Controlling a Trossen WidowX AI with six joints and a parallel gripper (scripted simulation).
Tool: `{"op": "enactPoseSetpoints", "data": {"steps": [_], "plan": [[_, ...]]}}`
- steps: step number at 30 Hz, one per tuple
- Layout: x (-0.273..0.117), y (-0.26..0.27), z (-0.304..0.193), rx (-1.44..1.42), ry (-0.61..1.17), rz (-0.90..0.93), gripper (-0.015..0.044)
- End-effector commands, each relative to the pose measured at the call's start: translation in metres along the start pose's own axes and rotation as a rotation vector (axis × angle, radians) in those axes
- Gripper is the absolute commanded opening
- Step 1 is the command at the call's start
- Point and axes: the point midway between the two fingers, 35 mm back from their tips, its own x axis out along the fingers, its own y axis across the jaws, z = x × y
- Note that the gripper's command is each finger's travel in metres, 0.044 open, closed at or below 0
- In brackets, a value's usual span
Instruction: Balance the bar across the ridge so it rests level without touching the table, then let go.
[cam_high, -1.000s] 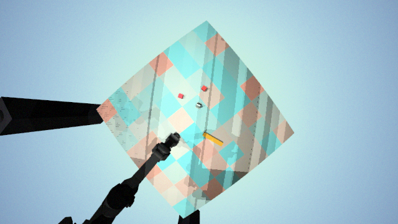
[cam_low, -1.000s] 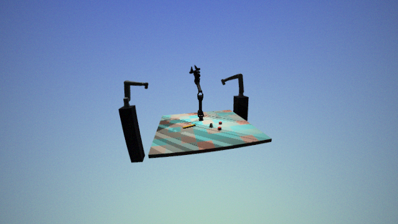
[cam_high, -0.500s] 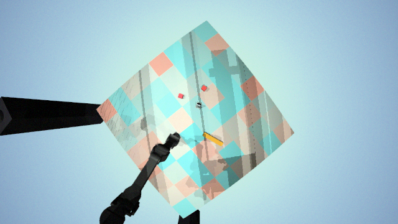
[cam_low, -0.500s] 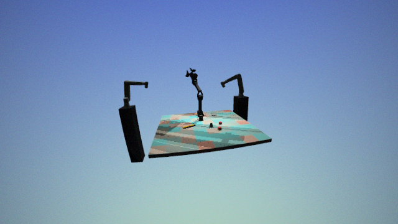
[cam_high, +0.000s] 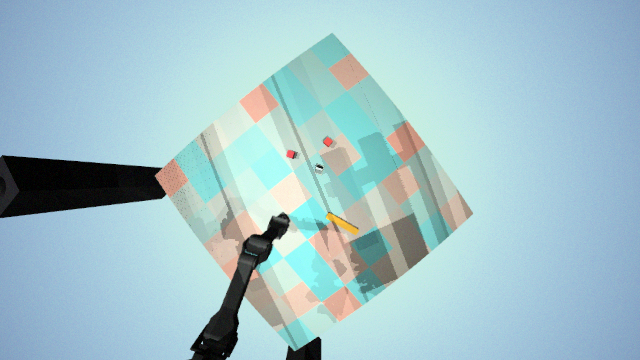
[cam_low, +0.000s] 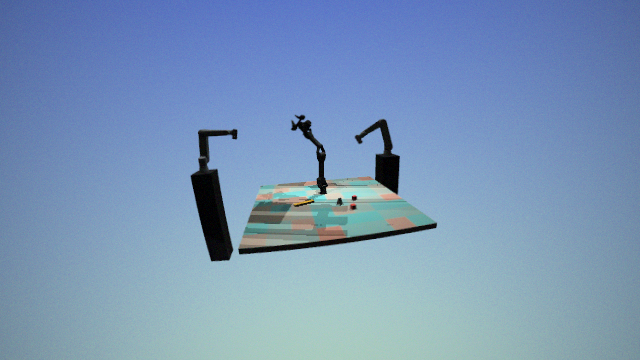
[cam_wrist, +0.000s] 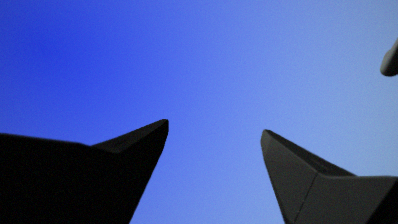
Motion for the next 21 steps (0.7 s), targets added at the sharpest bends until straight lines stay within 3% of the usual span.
{"op": "enactPoseSetpoints", "data": {"steps": [1,21], "plan": [[0.001,-0.015,-0.013,0.001,0.018,-0.043,0.0315],[-0.012,-0.132,-0.103,-0.018,0.21,-0.379,0.0315]]}}
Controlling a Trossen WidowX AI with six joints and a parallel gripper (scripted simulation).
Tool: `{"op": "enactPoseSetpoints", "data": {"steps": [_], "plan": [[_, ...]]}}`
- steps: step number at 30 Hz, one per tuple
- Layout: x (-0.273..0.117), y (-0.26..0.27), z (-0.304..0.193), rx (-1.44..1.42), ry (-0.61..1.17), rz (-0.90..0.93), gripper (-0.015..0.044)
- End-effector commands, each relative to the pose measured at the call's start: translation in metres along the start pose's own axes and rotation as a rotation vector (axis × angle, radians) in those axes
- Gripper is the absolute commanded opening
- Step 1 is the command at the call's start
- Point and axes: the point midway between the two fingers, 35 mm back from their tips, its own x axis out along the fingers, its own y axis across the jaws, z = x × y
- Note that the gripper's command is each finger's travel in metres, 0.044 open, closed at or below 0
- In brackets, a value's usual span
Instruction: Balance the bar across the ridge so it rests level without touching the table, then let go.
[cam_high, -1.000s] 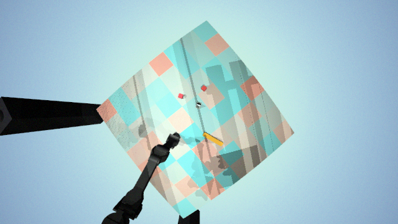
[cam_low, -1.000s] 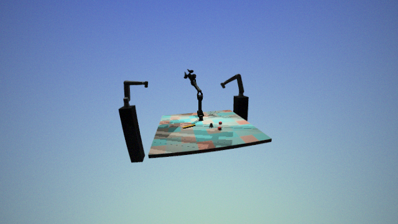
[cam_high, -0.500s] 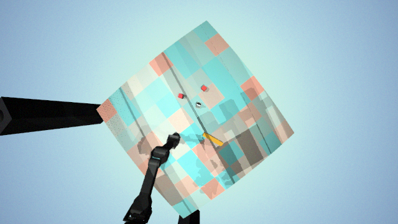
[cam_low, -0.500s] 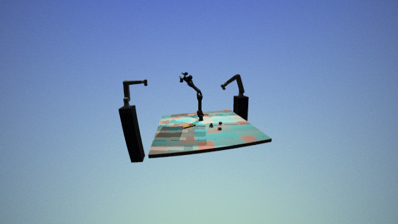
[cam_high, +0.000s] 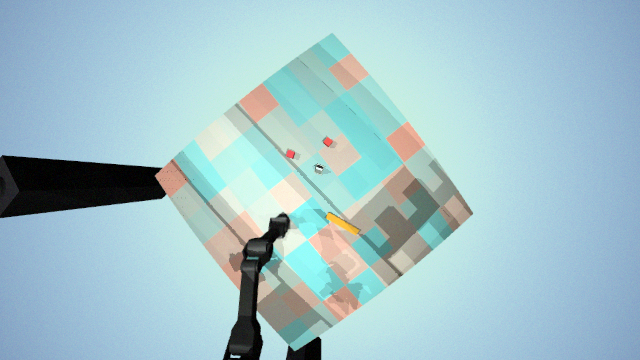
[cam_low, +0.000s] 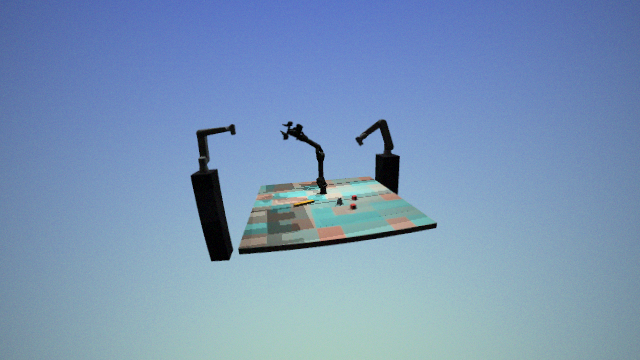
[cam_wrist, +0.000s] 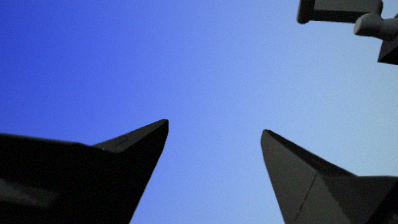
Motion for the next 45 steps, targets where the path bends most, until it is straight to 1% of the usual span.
{"op": "enactPoseSetpoints", "data": {"steps": [1,12,23,34,45], "plan": [[0.005,-0.024,-0.02,-0.012,0.042,-0.07,0.0315],[0.004,-0.089,-0.091,-0.06,0.207,-0.263,0.0315],[-0.019,-0.149,-0.17,-0.159,0.424,-0.433,0.0315],[-0.065,-0.197,-0.248,-0.291,0.678,-0.56,0.0315],[-0.131,-0.24,-0.314,-0.442,0.942,-0.679,0.0315]]}}
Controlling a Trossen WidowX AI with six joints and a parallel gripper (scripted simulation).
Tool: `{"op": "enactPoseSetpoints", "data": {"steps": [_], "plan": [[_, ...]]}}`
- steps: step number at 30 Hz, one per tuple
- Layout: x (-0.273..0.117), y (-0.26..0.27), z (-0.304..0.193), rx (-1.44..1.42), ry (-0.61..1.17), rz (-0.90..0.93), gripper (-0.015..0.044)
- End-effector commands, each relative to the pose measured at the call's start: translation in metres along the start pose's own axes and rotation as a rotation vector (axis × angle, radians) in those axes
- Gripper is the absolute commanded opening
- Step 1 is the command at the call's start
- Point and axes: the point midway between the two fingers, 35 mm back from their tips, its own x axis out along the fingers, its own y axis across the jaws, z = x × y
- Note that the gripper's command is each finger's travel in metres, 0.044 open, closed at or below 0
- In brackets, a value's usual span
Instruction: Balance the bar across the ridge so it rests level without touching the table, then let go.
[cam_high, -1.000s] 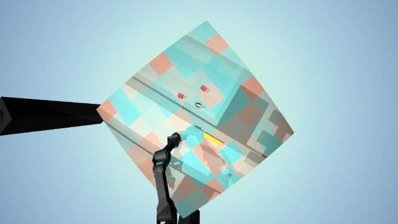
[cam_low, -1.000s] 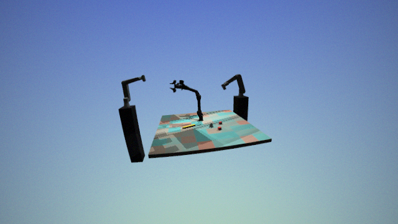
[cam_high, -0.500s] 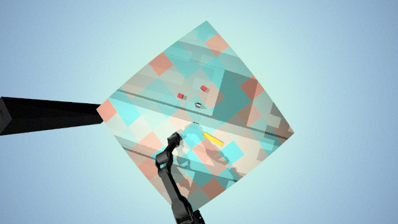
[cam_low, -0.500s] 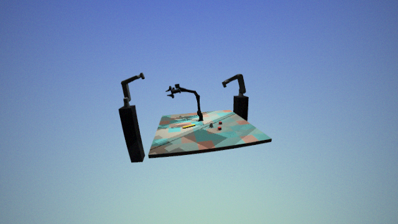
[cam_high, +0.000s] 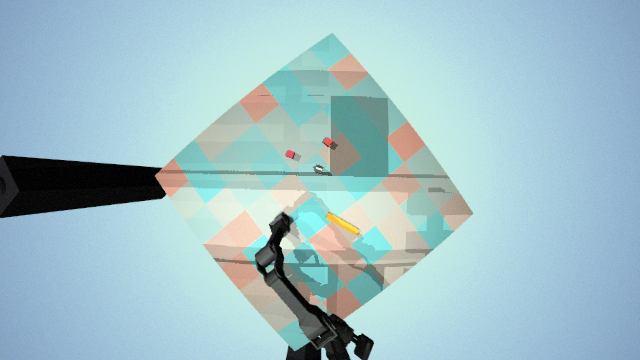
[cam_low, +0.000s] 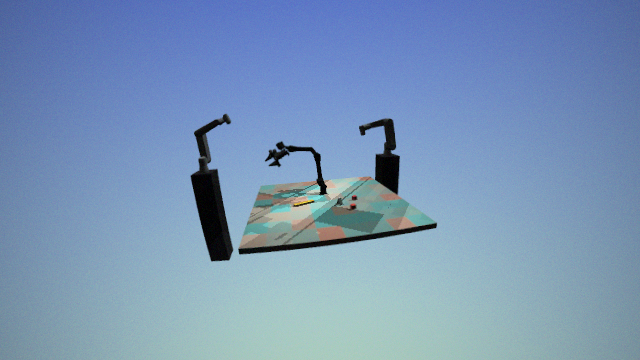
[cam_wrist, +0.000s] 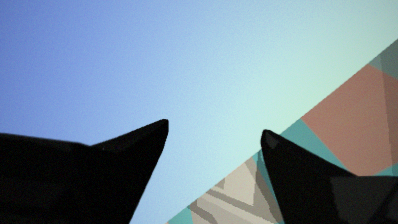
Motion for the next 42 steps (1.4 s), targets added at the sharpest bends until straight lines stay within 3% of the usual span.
{"op": "enactPoseSetpoints", "data": {"steps": [1,20,42], "plan": [[0.01,-0.009,-0.032,-0.065,0.078,-0.052,0.0315],[0.013,-0.057,-0.194,-0.449,0.492,-0.25,0.0315],[-0.055,-0.134,-0.333,-0.988,0.962,-0.419,0.0315]]}}
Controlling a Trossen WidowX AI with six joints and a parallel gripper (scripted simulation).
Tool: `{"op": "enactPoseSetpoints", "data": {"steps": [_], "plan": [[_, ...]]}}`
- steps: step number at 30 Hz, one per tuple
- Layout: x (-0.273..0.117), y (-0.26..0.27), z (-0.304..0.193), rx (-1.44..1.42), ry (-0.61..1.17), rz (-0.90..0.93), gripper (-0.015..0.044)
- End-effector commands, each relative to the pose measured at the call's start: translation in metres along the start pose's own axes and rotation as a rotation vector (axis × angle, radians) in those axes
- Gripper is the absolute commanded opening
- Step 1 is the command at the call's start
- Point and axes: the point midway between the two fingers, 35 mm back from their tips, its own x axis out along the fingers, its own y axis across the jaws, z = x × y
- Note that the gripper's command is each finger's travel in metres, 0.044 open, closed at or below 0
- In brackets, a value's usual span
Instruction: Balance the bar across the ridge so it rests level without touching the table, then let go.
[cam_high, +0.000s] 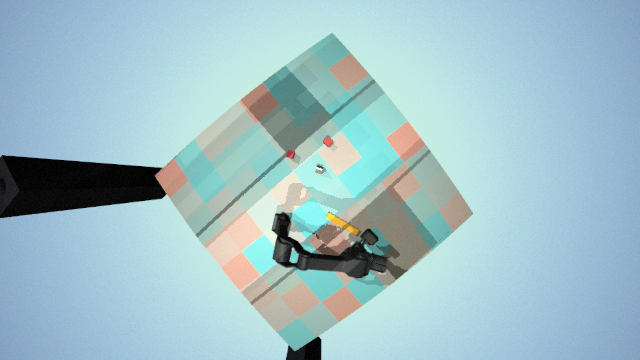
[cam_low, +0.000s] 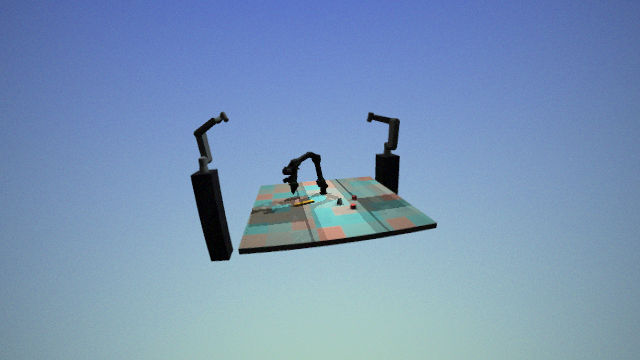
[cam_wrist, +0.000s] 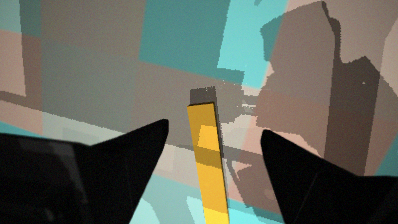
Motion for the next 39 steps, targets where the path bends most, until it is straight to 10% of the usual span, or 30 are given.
{"op": "enactPoseSetpoints", "data": {"steps": [1,39], "plan": [[0.011,0.006,-0.025,-0.098,0.075,-0.042,0.0315],[0.084,0.005,-0.072,-0.243,0.181,-0.095,0.0315]]}}
